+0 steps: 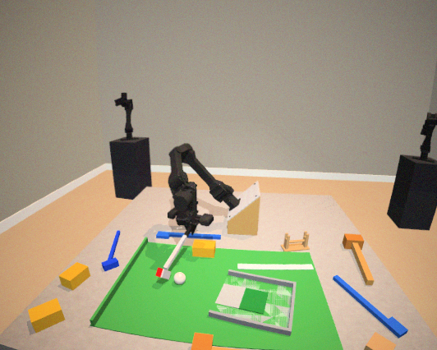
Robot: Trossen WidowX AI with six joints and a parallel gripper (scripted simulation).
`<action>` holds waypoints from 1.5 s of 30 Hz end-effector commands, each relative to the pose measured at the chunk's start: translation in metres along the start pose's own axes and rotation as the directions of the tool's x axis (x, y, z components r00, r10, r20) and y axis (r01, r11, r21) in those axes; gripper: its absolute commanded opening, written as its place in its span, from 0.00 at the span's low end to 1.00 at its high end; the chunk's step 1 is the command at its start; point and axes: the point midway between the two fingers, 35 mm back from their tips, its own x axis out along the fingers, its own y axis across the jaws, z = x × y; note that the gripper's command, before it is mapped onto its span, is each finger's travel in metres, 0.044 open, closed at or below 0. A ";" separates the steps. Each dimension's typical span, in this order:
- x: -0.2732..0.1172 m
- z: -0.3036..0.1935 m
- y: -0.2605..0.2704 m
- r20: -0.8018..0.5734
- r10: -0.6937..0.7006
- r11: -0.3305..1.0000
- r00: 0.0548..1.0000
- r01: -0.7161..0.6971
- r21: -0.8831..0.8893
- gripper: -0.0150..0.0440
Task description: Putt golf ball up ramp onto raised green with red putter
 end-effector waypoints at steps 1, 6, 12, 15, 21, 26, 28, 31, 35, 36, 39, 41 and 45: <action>0.002 -0.002 0.047 -0.011 0.005 1.000 1.000 -0.006 -0.025 0.25; 0.001 -0.012 0.099 -0.005 -0.004 1.000 1.000 0.004 -0.023 0.25; -0.004 -0.012 0.101 -0.004 -0.004 1.000 1.000 0.004 -0.023 0.25; -0.016 -0.011 0.102 -0.005 -0.002 1.000 1.000 0.002 -0.023 0.25; -0.051 -0.011 0.102 -0.006 -0.001 1.000 1.000 0.001 -0.024 0.25; -0.049 -0.012 0.101 -0.007 -0.004 1.000 1.000 0.004 -0.029 0.25; -0.049 -0.012 0.101 -0.007 -0.004 1.000 1.000 0.004 -0.029 0.25; -0.049 -0.012 0.101 -0.007 -0.004 1.000 1.000 0.004 -0.029 0.25; -0.049 -0.012 0.101 -0.007 -0.004 1.000 1.000 0.004 -0.029 0.25; -0.049 -0.012 0.101 -0.007 -0.004 1.000 1.000 0.004 -0.029 0.25; -0.049 -0.012 0.101 -0.007 -0.004 1.000 1.000 0.004 -0.029 0.25; -0.049 -0.012 0.101 -0.007 -0.004 1.000 1.000 0.004 -0.029 0.25; -0.049 -0.012 0.101 -0.007 -0.004 1.000 1.000 0.004 -0.029 0.25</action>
